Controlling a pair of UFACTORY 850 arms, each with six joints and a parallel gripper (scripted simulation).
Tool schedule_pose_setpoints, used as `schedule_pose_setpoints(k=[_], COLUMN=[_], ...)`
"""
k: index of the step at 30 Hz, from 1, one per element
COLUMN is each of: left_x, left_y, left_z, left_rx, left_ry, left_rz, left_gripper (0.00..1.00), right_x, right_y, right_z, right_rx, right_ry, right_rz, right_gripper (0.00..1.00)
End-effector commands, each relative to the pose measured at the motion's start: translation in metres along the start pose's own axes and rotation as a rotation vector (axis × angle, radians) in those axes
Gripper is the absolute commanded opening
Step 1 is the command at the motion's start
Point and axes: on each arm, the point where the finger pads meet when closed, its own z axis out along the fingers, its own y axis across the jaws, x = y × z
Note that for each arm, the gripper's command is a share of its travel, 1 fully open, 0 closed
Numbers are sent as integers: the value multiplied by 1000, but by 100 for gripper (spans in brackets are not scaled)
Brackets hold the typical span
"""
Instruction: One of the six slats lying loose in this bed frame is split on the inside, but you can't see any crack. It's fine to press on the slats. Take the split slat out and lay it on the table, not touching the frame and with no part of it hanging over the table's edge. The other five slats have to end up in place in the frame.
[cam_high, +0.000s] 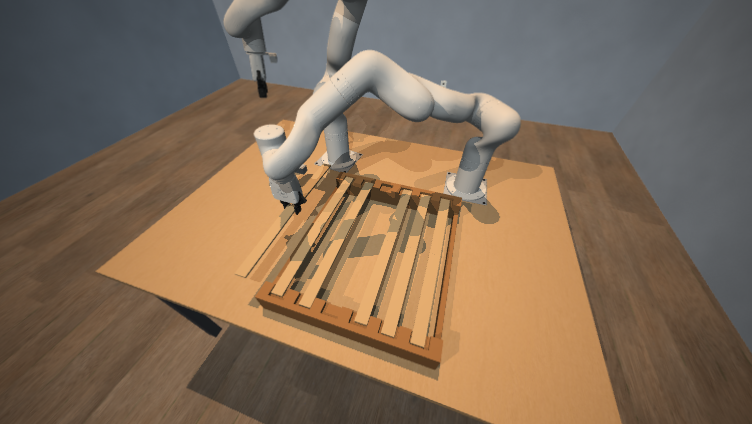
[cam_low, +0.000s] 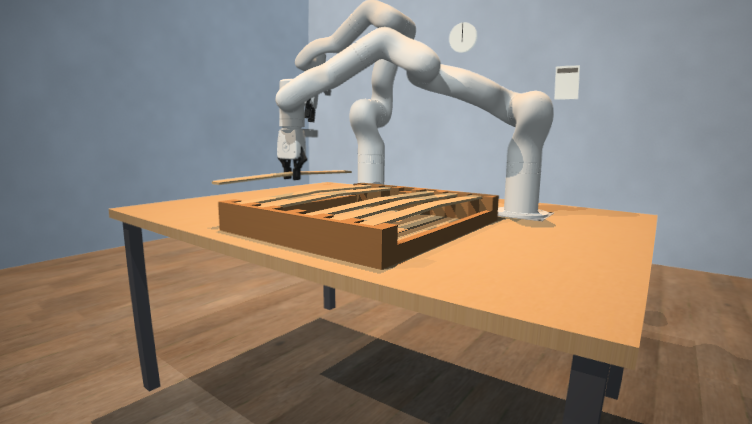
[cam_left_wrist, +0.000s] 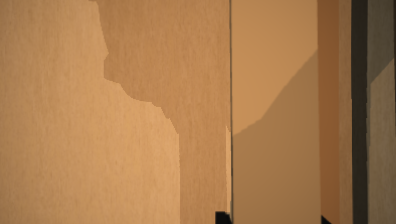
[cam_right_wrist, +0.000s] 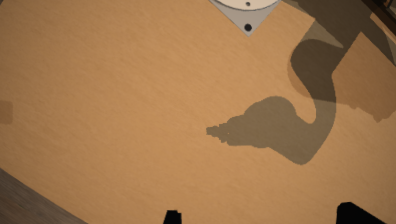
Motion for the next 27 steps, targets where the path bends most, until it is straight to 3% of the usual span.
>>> schedule_pose_setpoints(k=[1, 7, 8, 24, 25, 27], left_x=[-3, -3, -3, -3, -3, -3], left_y=[-4, -4, -5, -5, -6, -6], left_z=[-2, -2, 38, 38, 78, 78], left_rx=[-8, -8, -7, -7, -6, -6], left_ry=[6, 6, 4, 4, 4, 4], left_rz=[-2, -2, -2, -2, -2, -2], left_gripper=[0, 0, 0, 0, 0, 0], right_x=[-1, -1, -1, -1, -1, -1], right_y=[0, 0, 0, 0, 0, 0], right_z=[-1, -1, -1, -1, -1, -1], right_rx=[1, 1, 1, 1, 1, 1], right_ry=[-2, -2, -2, -2, -2, -2], right_rz=[0, 0, 0, 0, 0, 0], right_gripper=[100, 100, 100, 100, 100, 100])
